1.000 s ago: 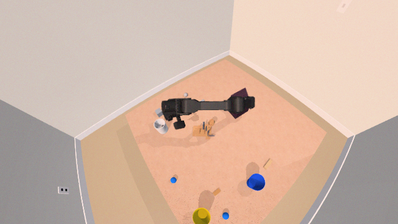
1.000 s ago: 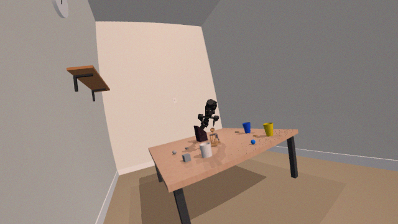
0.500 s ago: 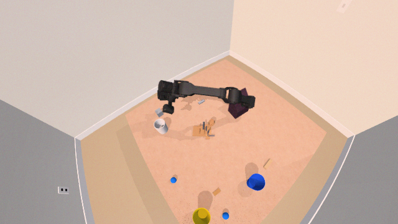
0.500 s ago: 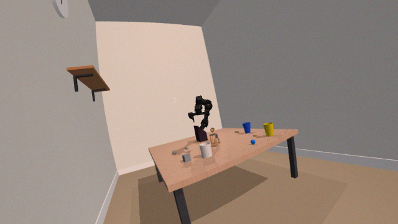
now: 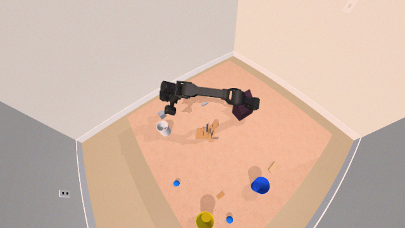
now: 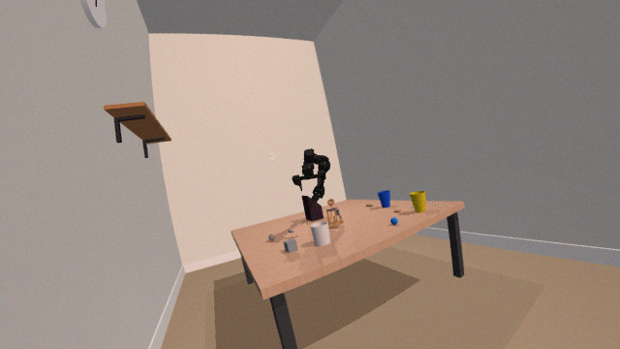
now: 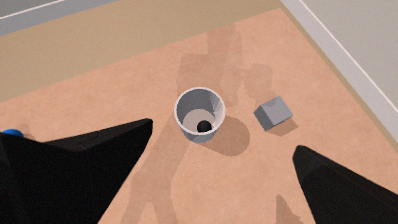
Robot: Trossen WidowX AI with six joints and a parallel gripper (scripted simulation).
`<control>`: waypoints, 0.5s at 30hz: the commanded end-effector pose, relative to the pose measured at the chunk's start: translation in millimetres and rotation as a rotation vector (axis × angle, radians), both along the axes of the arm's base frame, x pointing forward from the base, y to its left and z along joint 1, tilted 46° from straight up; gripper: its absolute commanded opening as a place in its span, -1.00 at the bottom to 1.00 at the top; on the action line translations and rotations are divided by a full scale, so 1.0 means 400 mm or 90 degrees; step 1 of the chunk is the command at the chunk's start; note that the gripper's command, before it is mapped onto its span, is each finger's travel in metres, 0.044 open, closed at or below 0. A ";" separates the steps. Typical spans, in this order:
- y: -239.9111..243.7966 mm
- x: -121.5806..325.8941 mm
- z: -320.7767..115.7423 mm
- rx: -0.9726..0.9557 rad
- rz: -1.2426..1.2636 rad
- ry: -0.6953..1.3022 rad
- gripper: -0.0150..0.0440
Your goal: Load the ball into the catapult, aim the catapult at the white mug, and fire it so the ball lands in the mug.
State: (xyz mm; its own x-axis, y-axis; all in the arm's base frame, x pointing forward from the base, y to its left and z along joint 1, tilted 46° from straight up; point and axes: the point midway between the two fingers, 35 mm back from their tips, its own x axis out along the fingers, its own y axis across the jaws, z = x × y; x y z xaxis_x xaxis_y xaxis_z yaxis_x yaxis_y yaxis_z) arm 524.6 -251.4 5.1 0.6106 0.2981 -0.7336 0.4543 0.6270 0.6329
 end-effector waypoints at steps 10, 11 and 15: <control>-0.002 0.011 0.006 -0.002 0.001 -0.004 1.00; -0.002 0.011 0.006 -0.002 0.001 -0.004 1.00; -0.002 0.011 0.006 -0.002 0.001 -0.004 1.00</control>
